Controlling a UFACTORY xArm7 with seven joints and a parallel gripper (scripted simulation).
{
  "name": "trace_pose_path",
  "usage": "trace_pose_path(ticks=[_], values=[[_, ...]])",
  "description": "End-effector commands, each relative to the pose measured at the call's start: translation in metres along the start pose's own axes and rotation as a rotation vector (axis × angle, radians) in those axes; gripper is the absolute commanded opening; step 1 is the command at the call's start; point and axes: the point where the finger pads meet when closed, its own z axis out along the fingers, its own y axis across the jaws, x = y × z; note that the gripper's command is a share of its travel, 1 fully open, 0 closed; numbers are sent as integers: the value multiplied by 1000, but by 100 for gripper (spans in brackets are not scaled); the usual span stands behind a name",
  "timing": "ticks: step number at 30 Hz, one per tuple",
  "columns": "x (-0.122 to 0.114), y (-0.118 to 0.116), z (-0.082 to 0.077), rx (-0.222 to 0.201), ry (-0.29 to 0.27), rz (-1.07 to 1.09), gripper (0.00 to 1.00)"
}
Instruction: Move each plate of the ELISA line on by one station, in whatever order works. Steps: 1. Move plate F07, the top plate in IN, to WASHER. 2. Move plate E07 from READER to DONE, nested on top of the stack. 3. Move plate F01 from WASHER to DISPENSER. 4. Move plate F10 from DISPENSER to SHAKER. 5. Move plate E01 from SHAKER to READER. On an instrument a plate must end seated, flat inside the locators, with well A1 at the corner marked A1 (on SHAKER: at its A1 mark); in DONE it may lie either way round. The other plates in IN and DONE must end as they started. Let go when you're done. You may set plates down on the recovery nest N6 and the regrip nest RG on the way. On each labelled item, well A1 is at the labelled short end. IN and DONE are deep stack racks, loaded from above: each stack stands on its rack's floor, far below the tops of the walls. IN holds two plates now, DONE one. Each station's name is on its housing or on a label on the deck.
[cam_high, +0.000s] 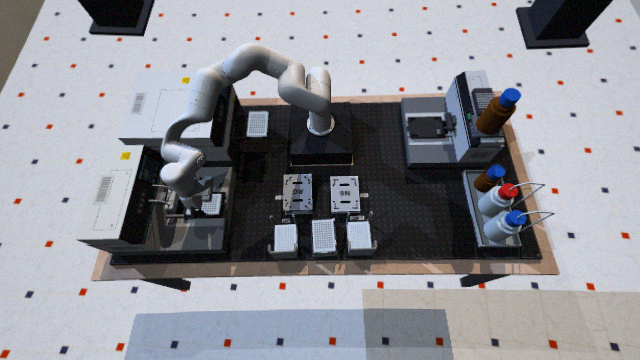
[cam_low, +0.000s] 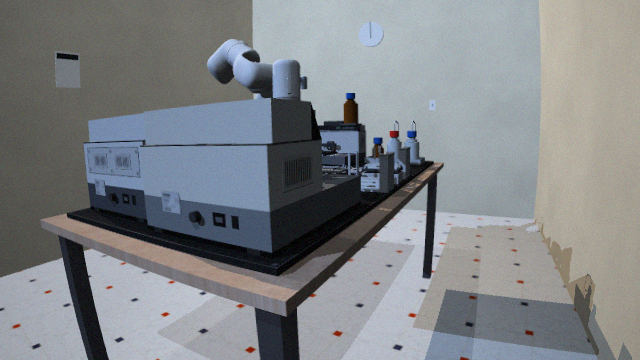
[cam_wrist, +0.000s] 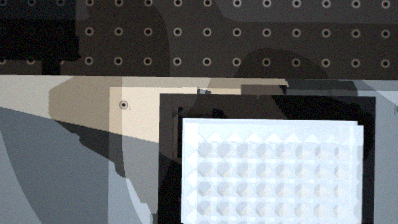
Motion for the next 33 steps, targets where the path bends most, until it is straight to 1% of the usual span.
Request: trace_pose_path(ticks=[1,9,33], values=[[-1,1,-3,-4,-4,0,0],[-1,1,-3,-4,-4,0,0],[-1,1,-10,-4,-4,0,0]])
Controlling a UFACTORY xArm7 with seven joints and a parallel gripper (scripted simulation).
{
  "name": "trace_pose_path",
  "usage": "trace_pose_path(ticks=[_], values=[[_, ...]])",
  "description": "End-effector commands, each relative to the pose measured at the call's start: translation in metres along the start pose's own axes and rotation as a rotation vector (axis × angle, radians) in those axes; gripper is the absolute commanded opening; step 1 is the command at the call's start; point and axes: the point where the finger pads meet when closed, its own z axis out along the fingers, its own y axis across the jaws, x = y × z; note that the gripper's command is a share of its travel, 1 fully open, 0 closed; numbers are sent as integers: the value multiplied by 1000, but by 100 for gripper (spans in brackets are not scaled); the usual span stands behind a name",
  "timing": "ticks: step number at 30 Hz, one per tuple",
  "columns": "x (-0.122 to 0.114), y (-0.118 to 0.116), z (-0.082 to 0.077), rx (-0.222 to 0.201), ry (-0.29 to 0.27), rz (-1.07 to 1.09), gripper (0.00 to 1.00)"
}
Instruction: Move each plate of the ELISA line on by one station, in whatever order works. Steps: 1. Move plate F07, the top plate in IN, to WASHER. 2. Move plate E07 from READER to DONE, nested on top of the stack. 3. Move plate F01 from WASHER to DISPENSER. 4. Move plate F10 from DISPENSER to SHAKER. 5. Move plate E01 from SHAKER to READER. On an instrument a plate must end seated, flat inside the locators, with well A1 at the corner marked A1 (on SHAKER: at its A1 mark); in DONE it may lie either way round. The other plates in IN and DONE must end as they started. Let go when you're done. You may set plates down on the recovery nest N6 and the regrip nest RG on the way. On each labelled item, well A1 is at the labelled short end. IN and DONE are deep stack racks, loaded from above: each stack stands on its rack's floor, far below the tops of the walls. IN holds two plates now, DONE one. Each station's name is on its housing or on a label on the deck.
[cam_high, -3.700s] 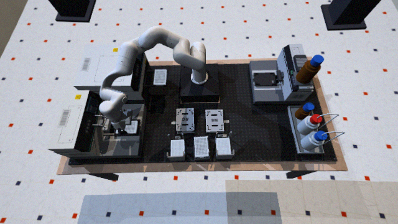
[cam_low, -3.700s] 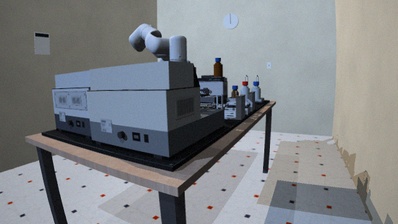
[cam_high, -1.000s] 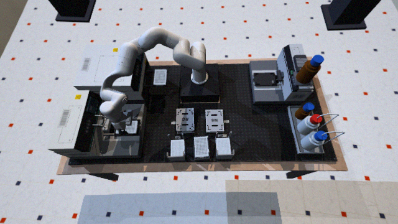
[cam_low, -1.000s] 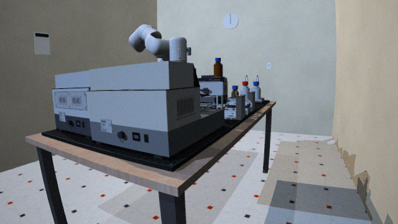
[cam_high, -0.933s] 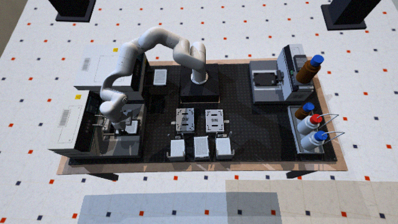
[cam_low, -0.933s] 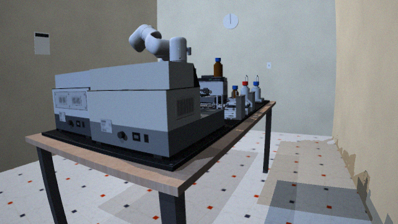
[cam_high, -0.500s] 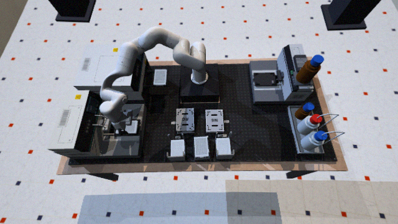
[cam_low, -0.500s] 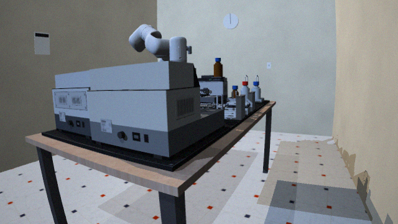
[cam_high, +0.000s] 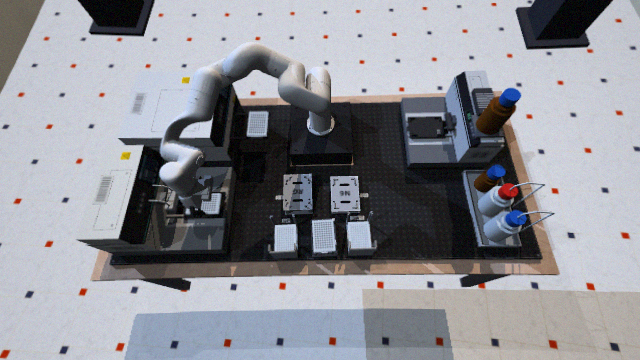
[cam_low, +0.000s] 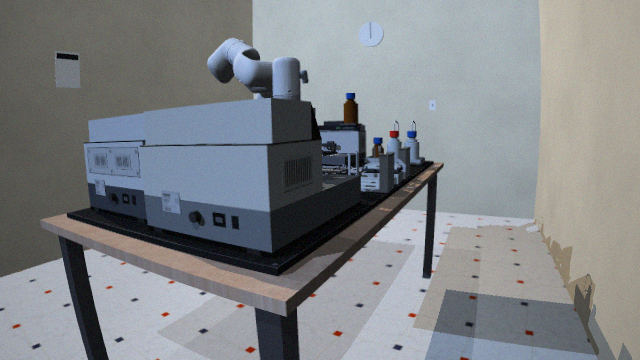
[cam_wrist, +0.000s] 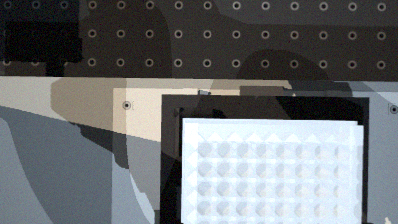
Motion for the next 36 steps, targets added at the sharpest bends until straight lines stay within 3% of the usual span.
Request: trace_pose_path(ticks=[1,21,36], values=[[-1,1,-4,-4,-4,0,0],[-1,2,-9,-4,-4,0,0],[-1,1,-26,-4,-4,0,0]])
